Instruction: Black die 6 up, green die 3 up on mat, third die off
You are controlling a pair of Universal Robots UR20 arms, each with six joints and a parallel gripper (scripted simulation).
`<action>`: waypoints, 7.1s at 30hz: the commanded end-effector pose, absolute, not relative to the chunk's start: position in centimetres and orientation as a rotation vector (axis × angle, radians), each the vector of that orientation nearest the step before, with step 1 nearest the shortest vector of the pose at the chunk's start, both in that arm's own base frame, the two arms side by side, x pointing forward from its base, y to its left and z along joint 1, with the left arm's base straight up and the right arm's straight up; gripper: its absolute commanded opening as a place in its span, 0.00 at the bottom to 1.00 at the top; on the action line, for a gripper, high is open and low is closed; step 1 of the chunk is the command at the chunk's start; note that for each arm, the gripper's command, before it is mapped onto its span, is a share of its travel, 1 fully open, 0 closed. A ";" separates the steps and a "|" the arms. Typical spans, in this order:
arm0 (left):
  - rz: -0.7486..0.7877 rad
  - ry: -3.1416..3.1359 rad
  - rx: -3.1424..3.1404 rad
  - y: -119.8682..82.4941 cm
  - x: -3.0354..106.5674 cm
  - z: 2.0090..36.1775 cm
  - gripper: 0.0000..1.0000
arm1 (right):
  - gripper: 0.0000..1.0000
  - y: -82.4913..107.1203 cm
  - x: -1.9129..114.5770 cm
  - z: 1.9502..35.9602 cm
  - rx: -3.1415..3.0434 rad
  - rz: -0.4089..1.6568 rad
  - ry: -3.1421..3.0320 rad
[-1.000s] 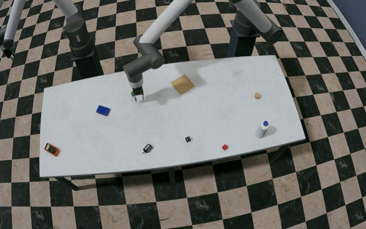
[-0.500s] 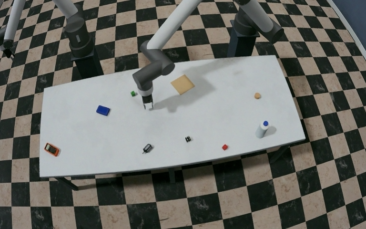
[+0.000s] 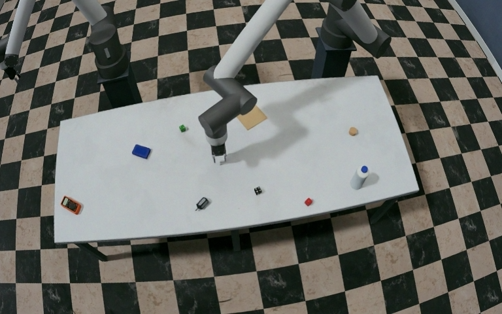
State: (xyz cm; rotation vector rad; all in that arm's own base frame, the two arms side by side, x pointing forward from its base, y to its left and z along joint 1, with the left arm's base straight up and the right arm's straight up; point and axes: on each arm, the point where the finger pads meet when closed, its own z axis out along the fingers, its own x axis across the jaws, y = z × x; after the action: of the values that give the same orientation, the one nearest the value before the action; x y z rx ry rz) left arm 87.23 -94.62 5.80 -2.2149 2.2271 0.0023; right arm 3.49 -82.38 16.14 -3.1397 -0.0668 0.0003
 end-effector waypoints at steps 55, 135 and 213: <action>0.000 2.228 -2.215 -78.5 107.4 5.9 1.00 | 1.00 -82.4 3.5 16.2 -3.141 0.000 -0.067; 0.000 2.228 -2.215 -59.3 115.9 5.9 1.00 | 1.00 -82.4 3.5 16.2 -3.141 0.000 -0.067; 0.000 2.228 -2.215 -53.8 118.4 14.5 1.00 | 1.00 -82.4 3.5 16.2 -3.141 0.000 -0.067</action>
State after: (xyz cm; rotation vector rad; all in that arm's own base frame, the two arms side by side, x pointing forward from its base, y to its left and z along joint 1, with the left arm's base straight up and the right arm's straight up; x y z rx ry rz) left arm 118.32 -53.78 11.68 -2.2150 2.2283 0.0012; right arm 3.49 -82.37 16.14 -3.1397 -0.0668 0.0003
